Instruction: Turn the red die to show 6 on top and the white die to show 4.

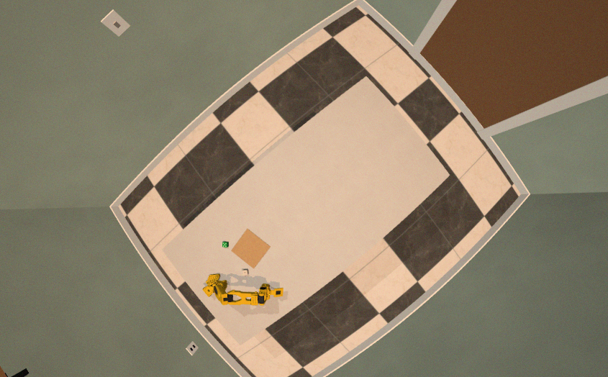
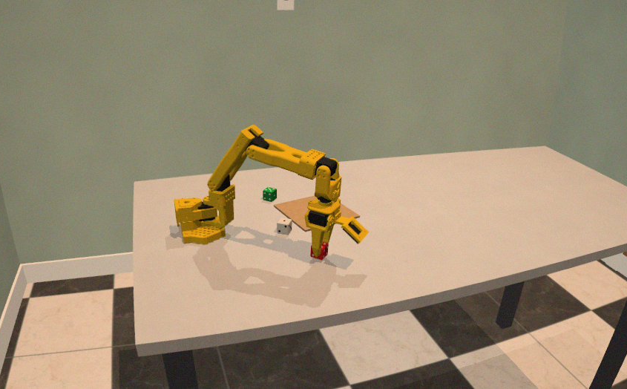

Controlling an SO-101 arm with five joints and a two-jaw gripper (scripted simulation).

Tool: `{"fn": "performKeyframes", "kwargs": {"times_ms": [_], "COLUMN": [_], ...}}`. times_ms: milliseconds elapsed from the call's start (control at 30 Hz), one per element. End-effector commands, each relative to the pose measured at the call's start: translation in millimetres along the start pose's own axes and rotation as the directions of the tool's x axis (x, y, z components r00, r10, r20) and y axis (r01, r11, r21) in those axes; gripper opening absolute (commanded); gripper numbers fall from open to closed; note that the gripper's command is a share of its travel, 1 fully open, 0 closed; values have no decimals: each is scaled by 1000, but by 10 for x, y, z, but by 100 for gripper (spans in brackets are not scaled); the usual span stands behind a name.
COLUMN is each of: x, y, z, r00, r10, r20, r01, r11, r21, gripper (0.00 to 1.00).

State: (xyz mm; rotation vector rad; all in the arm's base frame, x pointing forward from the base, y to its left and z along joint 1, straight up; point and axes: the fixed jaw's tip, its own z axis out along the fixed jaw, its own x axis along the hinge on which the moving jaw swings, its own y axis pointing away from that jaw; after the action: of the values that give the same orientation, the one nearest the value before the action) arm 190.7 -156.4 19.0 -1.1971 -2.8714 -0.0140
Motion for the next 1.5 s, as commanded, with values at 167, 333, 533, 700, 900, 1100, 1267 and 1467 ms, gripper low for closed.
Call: {"fn": "performKeyframes", "kwargs": {"times_ms": [167,333,533,700,900,1100,1267,1467], "x": [-84,-66,-68,-68,-68,-68,-68,-59], "y": [17,23,25,25,25,25,31,152], "z": [-386,-487,-516,-516,-516,-516,-516,-514], "r00": [995,994,993,993,993,993,993,992], "r10": [-3,-3,-3,-3,-3,-3,-5,-52], "r20": [102,109,116,116,116,116,117,118], "r01": [4,4,4,4,4,4,6,54], "r11": [1000,1000,1000,1000,1000,1000,1000,999], "r21": [-8,-9,-10,-10,-10,-10,-10,-8], "gripper": [0,0,0,0,0,0,0,0]}}
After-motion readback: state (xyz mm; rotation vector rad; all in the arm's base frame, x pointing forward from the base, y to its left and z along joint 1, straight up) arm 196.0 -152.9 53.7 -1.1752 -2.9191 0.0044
